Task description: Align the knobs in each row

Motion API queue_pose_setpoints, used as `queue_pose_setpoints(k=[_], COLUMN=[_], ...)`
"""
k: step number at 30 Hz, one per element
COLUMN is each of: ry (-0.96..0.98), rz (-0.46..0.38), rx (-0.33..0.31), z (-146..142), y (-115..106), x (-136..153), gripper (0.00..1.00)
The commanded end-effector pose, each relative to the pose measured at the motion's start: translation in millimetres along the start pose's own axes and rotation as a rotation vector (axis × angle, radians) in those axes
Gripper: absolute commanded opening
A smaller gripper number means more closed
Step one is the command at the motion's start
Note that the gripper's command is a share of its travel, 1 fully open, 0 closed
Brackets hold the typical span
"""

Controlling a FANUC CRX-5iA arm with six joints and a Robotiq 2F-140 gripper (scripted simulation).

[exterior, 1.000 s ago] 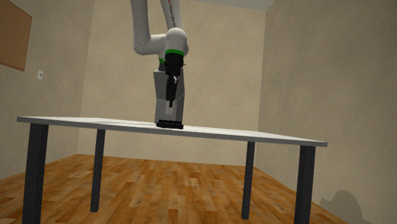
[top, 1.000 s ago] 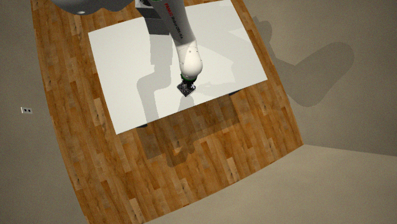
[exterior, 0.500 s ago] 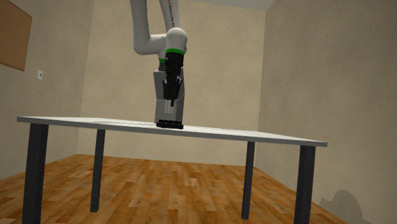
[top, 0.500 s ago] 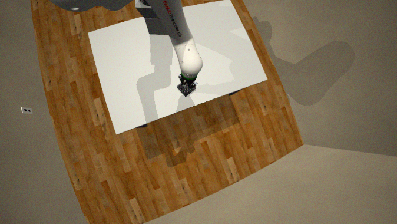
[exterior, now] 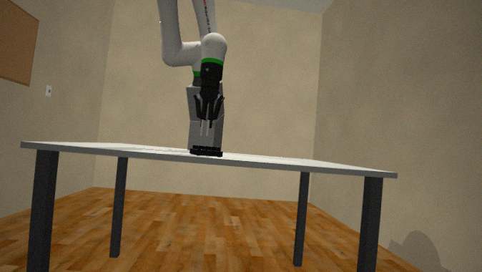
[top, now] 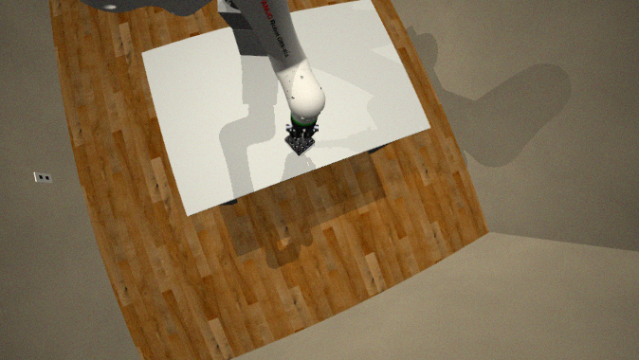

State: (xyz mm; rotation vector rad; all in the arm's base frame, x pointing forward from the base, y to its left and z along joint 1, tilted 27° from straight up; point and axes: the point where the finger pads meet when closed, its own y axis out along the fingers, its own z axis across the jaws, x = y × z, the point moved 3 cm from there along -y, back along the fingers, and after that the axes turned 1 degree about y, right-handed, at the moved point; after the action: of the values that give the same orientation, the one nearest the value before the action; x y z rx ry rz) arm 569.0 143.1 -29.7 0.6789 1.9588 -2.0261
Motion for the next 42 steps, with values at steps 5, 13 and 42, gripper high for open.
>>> queue_pose_setpoints(k=[5, 13, 42], ry=[-0.278, -0.54, -0.745], rz=[-0.035, -0.036, -0.037], rx=[0.006, 0.001, -0.003], z=[-0.4, -0.3, -0.3], y=[-3.2, -6.2, -8.5], x=[-1.1, -0.7, -0.3], gripper=[0.12, 0.12, 0.12])
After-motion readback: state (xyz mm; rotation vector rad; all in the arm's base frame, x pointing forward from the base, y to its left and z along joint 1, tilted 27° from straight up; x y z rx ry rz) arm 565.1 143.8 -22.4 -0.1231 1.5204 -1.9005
